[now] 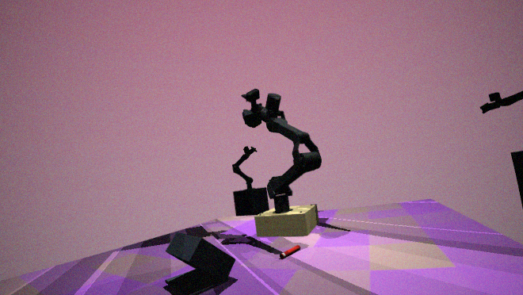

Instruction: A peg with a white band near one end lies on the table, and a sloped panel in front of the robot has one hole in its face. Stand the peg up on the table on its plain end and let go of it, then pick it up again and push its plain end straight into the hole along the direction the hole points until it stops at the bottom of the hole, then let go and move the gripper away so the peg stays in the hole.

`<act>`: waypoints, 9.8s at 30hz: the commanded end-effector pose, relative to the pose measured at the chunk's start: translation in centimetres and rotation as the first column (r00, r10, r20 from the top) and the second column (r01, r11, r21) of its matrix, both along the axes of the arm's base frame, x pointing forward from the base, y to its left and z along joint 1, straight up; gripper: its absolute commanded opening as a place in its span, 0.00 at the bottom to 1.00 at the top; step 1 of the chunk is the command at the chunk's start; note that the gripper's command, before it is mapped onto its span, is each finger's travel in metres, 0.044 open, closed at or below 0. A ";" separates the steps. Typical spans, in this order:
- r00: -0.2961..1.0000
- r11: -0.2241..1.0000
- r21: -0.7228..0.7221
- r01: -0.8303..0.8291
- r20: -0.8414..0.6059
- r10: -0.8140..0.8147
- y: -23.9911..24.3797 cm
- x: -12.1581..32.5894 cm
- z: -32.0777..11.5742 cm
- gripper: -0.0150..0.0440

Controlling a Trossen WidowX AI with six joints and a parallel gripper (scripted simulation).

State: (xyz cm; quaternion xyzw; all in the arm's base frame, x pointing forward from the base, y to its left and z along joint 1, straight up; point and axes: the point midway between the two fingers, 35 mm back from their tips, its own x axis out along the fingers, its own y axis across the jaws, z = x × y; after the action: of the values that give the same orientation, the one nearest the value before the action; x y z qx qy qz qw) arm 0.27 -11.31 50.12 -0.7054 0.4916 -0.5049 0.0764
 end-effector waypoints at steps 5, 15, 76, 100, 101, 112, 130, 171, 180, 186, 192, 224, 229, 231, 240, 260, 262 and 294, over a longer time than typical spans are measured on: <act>0.994 0.995 0.039 -0.088 0.075 0.085 -1.2 -0.1 -0.4 1.00; 0.914 0.931 0.140 -0.336 0.287 0.287 -5.0 0.6 -2.1 1.00; 0.296 -0.256 0.204 -0.945 0.868 -0.399 -6.9 28.5 -22.9 1.00; 0.683 -0.561 0.403 -0.723 0.298 -0.666 13.0 34.3 -36.8 1.00; 0.697 -0.570 0.421 -0.706 0.270 -0.664 14.0 34.1 -37.4 1.00; 0.724 -0.543 0.634 -0.551 0.040 -0.688 23.4 29.7 -43.5 1.00; 0.705 -0.464 0.752 -0.468 0.001 -0.709 27.2 26.1 -47.3 1.00; 0.705 -0.464 0.753 -0.467 0.001 -0.709 27.2 26.1 -53.8 1.00; 0.705 -0.464 0.753 -0.467 0.001 -0.709 27.2 26.1 -53.8 0.64; 0.705 -0.464 0.753 -0.467 0.001 -0.709 27.2 26.1 -53.8 0.44; 0.705 -0.464 0.753 -0.467 0.001 -0.709 27.2 26.1 -53.8 0.44; 0.698 -0.454 0.687 -0.568 0.110 -0.707 27.3 25.4 -52.9 0.34; 0.693 -0.450 0.664 -0.597 0.143 -0.707 27.3 25.2 -52.6 0.34; 0.690 -0.449 0.655 -0.608 0.156 -0.707 27.4 25.1 -52.5 0.34; 0.675 -0.442 0.611 -0.657 0.215 -0.706 27.4 24.7 -52.1 0.34; 0.625 -0.429 0.499 -0.753 0.340 -0.703 27.5 23.6 -51.3 0.34; 0.619 -0.427 0.487 -0.762 0.352 -0.702 27.6 23.5 -51.2 0.34; 0.496 -0.411 0.278 -0.868 0.527 -0.690 27.8 21.5 -50.4 0.34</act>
State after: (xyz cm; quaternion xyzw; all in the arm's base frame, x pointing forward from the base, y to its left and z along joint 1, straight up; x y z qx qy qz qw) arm 21.97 16.51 -0.30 0.0317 0.4034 -0.0493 0.9131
